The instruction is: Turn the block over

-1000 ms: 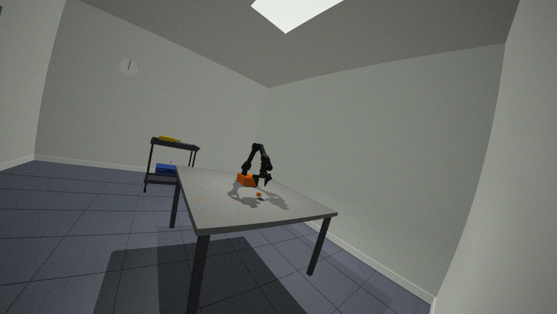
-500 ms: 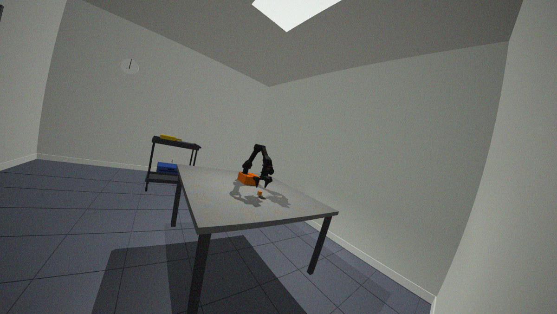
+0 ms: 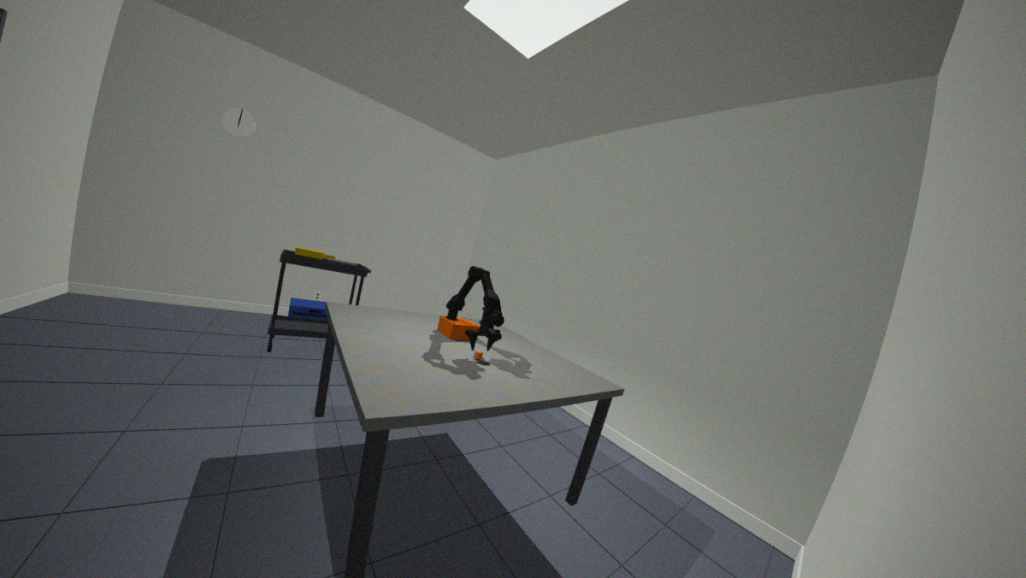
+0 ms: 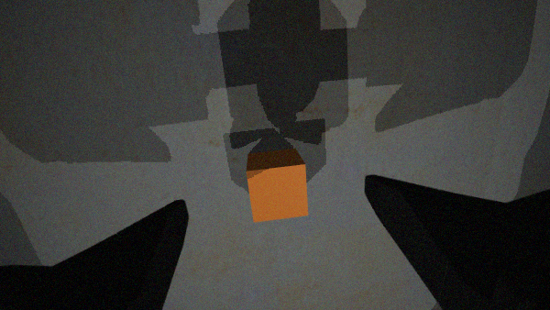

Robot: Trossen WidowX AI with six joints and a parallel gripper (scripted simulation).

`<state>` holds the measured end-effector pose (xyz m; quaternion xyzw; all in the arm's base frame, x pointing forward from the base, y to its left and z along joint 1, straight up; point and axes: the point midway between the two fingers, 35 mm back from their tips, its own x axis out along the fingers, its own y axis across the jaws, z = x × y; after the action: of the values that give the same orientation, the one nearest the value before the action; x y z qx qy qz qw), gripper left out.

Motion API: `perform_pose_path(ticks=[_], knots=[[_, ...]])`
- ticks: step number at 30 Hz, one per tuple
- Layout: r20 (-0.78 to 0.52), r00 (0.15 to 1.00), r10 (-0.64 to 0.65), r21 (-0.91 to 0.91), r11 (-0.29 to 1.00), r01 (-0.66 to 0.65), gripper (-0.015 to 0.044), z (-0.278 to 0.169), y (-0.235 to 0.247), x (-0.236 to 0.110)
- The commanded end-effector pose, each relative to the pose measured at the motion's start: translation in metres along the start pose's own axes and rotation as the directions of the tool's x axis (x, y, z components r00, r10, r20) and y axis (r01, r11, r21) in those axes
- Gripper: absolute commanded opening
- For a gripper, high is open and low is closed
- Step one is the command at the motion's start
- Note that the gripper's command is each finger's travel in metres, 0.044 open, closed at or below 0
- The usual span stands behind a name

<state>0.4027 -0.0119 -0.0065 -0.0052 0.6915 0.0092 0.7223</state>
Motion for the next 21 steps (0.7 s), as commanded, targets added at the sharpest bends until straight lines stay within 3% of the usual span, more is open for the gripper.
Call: perform_pose_path(ticks=[1, 12, 21], knots=[[-0.01, 1.0, -0.004, 0.004, 1.0, 0.004, 0.044, -0.002, -0.001, 0.009], [-0.01, 1.0, -0.004, 0.004, 1.0, 0.004, 0.044, -0.003, -0.001, 0.025], [-0.01, 1.0, -0.004, 0.004, 1.0, 0.004, 0.0204, -0.003, -0.001, 0.025]])
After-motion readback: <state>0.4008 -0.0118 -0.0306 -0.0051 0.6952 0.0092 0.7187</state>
